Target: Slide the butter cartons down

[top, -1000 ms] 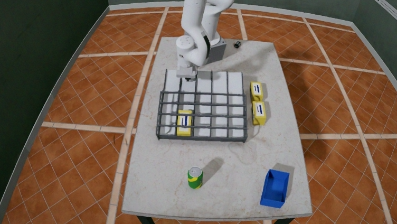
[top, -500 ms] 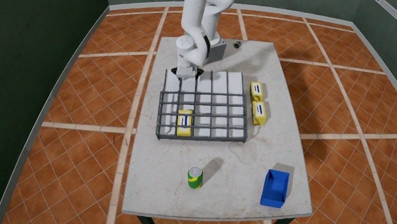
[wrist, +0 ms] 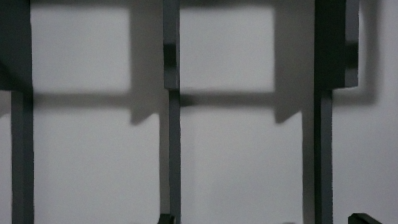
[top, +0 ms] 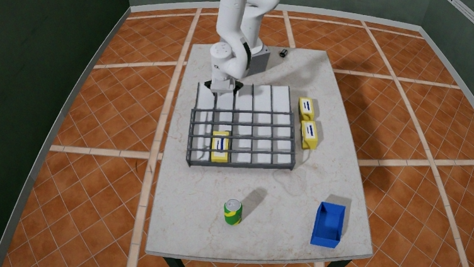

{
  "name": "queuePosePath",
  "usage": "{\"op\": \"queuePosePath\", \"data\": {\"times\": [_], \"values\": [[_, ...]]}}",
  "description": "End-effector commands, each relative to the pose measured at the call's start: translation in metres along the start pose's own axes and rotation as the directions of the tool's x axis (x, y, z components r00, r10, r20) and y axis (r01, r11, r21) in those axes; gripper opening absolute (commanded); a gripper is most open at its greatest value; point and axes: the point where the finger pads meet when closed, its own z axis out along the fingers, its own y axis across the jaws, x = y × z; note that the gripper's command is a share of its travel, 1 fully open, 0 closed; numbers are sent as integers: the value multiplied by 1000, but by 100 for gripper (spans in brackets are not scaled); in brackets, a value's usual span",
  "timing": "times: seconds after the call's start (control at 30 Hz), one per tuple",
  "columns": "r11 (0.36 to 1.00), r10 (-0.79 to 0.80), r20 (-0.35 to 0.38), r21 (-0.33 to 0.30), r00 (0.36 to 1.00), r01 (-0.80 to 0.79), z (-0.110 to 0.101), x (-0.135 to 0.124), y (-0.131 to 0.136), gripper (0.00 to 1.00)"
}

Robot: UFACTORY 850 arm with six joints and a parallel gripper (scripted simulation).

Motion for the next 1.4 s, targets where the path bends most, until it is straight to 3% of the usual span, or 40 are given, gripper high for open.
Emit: {"op": "queuePosePath", "data": {"times": [0.0,0.7,0.73,1.27,1.3,1.37], "values": [[1000,0,-1,0,1000,0,-1,1,0,100],[1000,0,-1,0,1000,0,-1,1,0,100],[1000,0,-1,0,1000,0,-29,0,0,100],[1000,0,-1,0,1000,0,-29,0,0,100],[1000,0,-277,0,961,0,-94,-15,0,100],[1000,-1,-279,0,960,0,-94,-15,0,100]]}}
